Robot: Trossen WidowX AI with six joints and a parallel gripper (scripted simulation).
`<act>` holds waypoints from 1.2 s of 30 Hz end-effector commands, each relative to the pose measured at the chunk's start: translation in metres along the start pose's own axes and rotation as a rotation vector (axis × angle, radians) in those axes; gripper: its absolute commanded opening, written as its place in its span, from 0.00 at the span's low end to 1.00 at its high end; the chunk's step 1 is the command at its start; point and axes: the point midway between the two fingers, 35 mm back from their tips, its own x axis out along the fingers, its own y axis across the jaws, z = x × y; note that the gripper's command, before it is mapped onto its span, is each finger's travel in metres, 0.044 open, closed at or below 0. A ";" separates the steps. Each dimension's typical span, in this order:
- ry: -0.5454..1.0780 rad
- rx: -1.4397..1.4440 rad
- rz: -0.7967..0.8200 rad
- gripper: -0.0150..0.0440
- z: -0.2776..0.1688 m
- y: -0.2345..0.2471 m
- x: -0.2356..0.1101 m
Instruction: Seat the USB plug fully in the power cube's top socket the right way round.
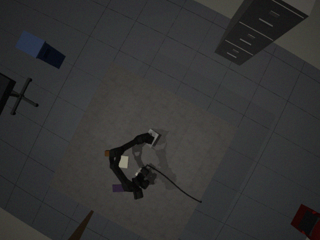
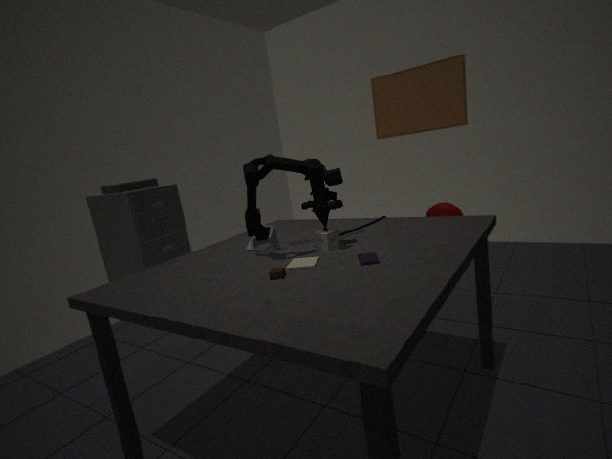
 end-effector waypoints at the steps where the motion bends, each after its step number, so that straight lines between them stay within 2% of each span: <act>1: 0.007 -0.001 0.002 0.25 -0.002 0.000 0.003; 6: 0.007 -0.001 0.002 0.25 -0.002 0.000 0.003; 10: 0.000 0.000 0.000 0.42 0.000 0.000 0.000; 36: 0.000 0.000 -0.001 0.42 0.001 0.000 -0.008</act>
